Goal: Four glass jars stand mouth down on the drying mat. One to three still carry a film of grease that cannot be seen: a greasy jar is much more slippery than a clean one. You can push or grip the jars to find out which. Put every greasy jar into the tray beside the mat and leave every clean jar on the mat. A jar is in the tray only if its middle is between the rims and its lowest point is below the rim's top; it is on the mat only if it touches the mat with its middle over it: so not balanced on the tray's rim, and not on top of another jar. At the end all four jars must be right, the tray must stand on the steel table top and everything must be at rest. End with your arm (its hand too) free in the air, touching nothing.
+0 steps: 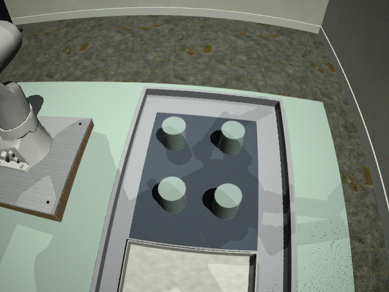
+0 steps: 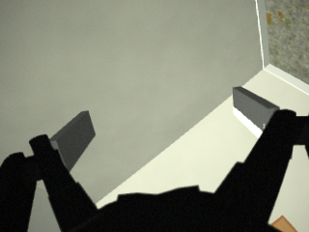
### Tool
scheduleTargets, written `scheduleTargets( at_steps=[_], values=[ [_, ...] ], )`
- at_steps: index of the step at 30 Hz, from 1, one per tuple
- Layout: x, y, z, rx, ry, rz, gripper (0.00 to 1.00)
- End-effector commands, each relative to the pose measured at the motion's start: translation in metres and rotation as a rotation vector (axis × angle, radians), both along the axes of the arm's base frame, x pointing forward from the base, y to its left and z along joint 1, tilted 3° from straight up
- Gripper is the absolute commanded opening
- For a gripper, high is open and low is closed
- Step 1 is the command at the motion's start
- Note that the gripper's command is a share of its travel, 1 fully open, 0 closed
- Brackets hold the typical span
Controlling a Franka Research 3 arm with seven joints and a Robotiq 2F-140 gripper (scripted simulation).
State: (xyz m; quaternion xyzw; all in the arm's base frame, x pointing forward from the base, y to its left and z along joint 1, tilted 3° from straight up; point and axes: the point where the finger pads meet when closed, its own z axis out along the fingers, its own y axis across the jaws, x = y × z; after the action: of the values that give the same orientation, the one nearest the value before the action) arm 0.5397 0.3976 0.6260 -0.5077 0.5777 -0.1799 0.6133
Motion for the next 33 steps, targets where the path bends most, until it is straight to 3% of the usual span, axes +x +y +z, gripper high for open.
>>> scheduleTargets(
  at_steps=[1, 17, 33],
  values=[
    [0.003, 0.005, -0.012, -0.093, 0.029, 0.045, 1.0],
    [0.031, -0.015, -0.027, -0.269, 0.114, 0.132, 1.0],
    [0.055, -0.053, -0.051, -0.461, 0.21, 0.228, 1.0]
  ],
)
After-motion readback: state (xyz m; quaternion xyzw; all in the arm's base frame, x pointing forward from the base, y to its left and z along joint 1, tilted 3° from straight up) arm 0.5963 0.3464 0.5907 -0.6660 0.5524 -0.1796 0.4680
